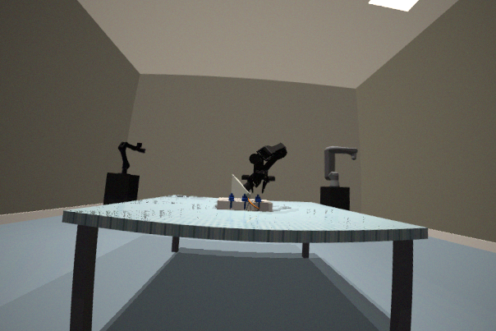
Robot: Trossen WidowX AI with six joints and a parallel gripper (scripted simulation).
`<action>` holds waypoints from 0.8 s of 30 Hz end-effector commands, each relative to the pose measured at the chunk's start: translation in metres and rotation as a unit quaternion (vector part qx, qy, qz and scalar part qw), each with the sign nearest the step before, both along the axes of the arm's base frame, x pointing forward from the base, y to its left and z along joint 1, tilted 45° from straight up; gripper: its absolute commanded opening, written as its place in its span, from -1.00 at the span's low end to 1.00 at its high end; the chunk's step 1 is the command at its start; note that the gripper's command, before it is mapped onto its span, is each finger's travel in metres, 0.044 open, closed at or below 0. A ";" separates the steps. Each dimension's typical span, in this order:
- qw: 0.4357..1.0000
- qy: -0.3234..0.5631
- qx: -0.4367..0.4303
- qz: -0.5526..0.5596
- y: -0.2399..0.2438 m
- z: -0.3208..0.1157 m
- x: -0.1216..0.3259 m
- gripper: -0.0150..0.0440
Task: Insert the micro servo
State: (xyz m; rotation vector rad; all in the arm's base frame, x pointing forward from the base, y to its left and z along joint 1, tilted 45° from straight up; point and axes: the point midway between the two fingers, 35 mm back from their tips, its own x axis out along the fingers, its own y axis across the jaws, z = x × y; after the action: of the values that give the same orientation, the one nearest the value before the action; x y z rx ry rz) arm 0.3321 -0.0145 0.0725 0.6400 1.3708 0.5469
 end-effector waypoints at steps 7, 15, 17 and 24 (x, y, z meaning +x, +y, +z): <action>1.000 0.001 -0.003 -0.003 -0.029 0.035 -0.100 1.00; 1.000 0.001 -0.003 -0.003 -0.033 0.039 -0.100 1.00; 1.000 0.001 -0.003 -0.003 -0.041 0.047 -0.101 1.00; 1.000 0.001 -0.001 -0.004 -0.060 0.067 -0.104 1.00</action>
State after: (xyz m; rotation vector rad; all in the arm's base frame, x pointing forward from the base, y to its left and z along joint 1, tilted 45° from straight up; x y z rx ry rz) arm 0.2295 -0.0697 0.1360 0.6419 1.3599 0.5314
